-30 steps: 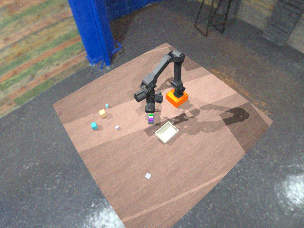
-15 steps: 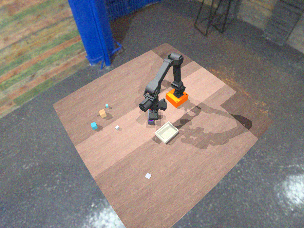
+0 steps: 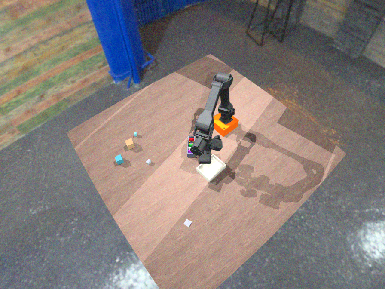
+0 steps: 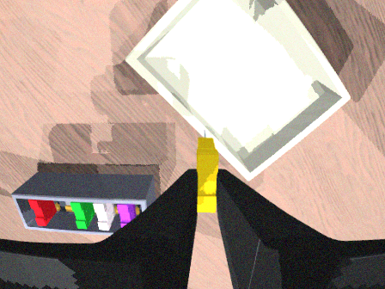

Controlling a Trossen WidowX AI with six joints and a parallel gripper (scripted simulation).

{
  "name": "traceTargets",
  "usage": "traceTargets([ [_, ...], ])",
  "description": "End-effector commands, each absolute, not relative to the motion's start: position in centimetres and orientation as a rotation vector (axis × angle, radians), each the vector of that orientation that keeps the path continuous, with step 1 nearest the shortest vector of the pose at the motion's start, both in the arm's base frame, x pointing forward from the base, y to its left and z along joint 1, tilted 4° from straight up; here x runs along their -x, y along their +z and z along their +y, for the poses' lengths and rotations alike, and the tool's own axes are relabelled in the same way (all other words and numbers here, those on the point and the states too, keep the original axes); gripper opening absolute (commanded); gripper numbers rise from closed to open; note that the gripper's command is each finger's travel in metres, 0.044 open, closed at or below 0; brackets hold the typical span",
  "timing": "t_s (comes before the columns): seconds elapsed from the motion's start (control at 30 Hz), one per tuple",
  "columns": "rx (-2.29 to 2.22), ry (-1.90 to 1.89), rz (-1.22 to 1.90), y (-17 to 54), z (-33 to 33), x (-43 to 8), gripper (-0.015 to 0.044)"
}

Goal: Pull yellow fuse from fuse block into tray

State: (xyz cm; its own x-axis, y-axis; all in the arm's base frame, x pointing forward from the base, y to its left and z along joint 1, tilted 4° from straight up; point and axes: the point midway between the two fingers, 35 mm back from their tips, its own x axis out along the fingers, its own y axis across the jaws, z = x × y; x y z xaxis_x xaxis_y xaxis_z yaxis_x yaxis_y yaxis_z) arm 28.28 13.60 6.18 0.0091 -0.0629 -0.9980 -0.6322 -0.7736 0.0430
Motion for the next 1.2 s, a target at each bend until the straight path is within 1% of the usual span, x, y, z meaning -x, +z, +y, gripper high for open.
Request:
traceTargets([
  [0.0, 1.864, 1.821, 0.711, 5.9, 15.8, -27.9, 0.0],
  [0.2, 1.862, 1.822, 0.711, 5.7, 18.4, -27.2, 0.0],
  [1.17, 1.863, 1.822, 0.711, 1.7, 18.1, -27.2, 0.0],
])
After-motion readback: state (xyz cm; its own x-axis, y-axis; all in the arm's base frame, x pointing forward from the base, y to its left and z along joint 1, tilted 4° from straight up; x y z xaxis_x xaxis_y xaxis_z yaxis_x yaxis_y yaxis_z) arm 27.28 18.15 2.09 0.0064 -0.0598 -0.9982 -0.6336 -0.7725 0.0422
